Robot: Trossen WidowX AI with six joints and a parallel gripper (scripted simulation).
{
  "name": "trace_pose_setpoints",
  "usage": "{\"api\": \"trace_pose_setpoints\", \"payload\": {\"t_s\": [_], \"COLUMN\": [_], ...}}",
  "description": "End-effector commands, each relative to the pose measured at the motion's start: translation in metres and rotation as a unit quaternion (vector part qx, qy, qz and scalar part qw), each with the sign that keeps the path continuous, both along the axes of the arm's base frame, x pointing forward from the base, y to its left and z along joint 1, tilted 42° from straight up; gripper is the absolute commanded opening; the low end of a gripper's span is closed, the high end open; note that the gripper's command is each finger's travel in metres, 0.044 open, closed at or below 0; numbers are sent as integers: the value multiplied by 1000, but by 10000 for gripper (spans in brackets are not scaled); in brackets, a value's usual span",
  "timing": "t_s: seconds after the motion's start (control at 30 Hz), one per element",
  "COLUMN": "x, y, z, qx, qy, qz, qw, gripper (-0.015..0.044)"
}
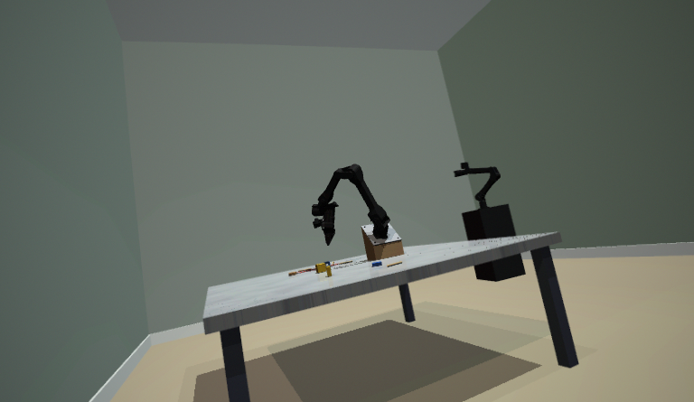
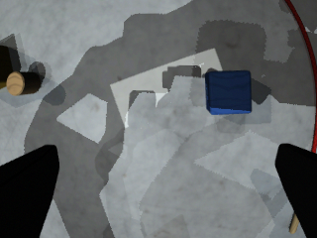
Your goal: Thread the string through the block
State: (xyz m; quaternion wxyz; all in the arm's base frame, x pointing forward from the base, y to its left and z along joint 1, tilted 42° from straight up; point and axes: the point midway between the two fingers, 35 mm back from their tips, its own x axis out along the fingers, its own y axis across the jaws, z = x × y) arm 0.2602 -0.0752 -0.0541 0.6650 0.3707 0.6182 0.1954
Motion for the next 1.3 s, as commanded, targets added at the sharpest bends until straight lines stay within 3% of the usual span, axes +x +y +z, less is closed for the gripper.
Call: {"api": "trace_pose_setpoints", "payload": {"t_s": [0.0,0.3,1.27], "x": [10,10,9], "y": [4,8,10], "z": [-52,-71,-70], "qx": [-63,-58,-58], "qy": [-240,-354,-355], "qz": [362,510,511], "qw": [898,782,781], "gripper": [440,440,440]}}
